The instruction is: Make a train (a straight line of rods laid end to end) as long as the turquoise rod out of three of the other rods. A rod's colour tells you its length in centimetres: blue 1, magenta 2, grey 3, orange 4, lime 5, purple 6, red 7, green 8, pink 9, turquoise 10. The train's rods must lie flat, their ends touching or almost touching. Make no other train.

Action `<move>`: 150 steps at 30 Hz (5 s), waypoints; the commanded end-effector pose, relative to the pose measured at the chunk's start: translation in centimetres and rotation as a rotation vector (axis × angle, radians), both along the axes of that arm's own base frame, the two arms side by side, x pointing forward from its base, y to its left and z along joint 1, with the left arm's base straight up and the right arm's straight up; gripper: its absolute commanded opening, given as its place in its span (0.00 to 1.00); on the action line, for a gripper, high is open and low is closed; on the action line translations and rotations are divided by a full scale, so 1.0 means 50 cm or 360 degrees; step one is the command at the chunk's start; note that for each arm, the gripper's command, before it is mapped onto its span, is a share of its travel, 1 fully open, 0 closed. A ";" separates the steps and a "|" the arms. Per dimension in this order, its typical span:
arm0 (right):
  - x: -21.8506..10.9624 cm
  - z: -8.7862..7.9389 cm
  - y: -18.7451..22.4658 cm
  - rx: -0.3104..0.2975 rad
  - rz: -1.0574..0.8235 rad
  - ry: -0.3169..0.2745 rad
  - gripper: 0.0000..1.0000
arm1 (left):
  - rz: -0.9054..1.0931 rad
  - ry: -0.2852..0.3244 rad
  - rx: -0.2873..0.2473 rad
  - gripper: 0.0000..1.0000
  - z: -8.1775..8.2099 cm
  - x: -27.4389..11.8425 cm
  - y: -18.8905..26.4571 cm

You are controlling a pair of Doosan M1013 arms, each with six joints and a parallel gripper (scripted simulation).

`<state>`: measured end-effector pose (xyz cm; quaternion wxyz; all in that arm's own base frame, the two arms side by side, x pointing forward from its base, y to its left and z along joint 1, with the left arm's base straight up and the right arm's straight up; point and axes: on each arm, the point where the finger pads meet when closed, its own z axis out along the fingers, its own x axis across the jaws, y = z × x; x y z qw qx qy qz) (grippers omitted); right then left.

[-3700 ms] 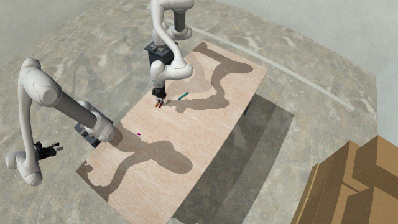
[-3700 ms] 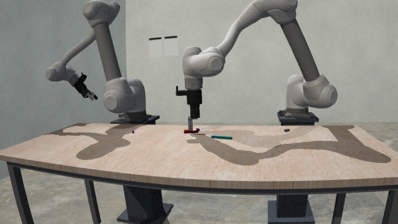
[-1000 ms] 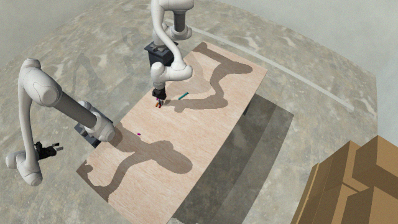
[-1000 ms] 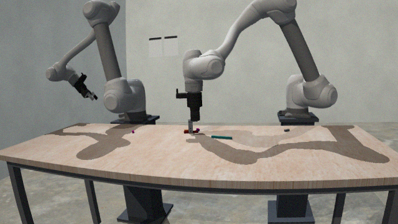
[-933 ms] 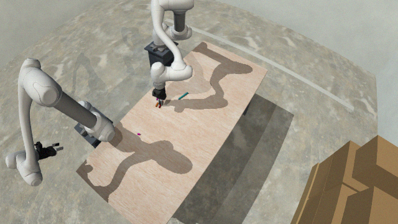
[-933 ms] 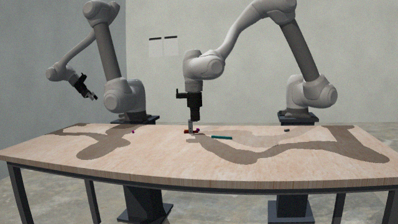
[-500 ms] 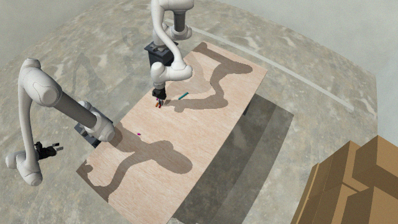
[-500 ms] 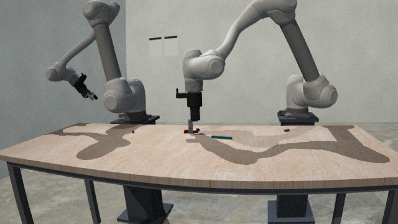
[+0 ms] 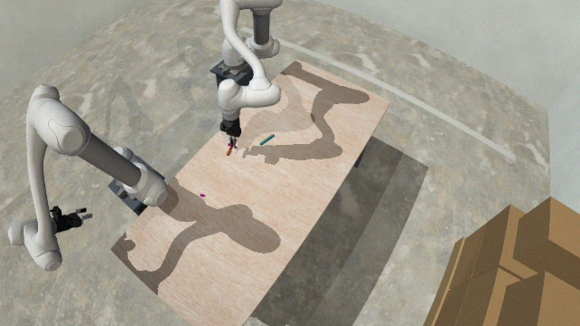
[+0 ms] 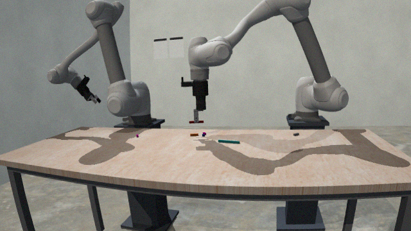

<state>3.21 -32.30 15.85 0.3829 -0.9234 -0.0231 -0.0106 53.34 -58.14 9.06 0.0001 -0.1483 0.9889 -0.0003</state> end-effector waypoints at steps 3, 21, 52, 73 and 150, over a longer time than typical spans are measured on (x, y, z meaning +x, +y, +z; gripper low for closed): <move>0.000 0.001 0.000 -0.0001 0.0000 -0.0001 1.00 | 0.0000 -0.0002 -0.0001 0.24 0.055 0.001 -0.001; 0.000 0.001 0.000 -0.0001 0.0000 -0.0001 1.00 | 0.0000 -0.0002 -0.0001 0.24 0.063 0.029 -0.091; 0.000 0.001 0.000 -0.0001 0.0000 -0.0001 1.00 | 0.0000 -0.0002 -0.0001 0.24 -0.001 0.036 -0.115; 0.000 0.001 0.000 -0.0001 0.0000 -0.0001 1.00 | 0.0000 -0.0002 -0.0001 0.24 -0.113 0.036 -0.115; 0.000 0.001 0.000 -0.0001 0.0000 -0.0001 1.00 | 0.0000 -0.0002 -0.0001 0.24 -0.136 0.036 -0.115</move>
